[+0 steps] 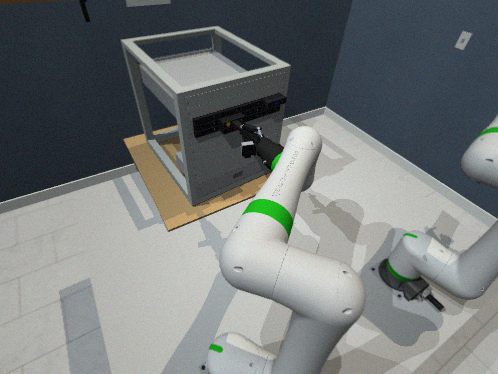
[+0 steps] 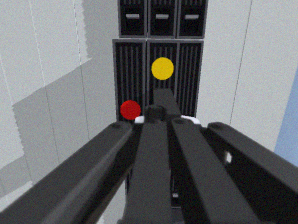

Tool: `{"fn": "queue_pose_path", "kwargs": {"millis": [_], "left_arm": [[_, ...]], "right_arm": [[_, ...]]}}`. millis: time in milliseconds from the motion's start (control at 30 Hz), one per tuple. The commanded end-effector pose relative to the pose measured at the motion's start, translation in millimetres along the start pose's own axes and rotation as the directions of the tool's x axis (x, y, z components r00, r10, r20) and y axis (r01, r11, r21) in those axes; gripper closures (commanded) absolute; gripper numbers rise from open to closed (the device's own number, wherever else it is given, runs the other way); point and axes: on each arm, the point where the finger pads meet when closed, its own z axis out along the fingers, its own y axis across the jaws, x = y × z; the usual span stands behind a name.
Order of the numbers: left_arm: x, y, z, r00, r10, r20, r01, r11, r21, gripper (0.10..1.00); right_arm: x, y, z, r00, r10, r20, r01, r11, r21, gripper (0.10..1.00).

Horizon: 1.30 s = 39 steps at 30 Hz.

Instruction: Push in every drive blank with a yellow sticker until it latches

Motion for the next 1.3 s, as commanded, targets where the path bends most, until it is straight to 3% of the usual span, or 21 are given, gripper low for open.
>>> {"fn": "queue_pose_path", "kwargs": {"millis": [0, 1267], "left_arm": [[0, 2, 1, 1.000, -0.002, 0.000, 0.002, 1.000, -0.002, 0.999], [0, 2, 21, 1.000, -0.002, 0.000, 0.002, 1.000, -0.002, 0.999]], "right_arm": [[0, 0, -1, 1.000, 0.000, -0.002, 0.000, 1.000, 0.000, 0.098], [0, 0, -1, 1.000, 0.000, -0.002, 0.000, 1.000, 0.000, 0.098]]}}
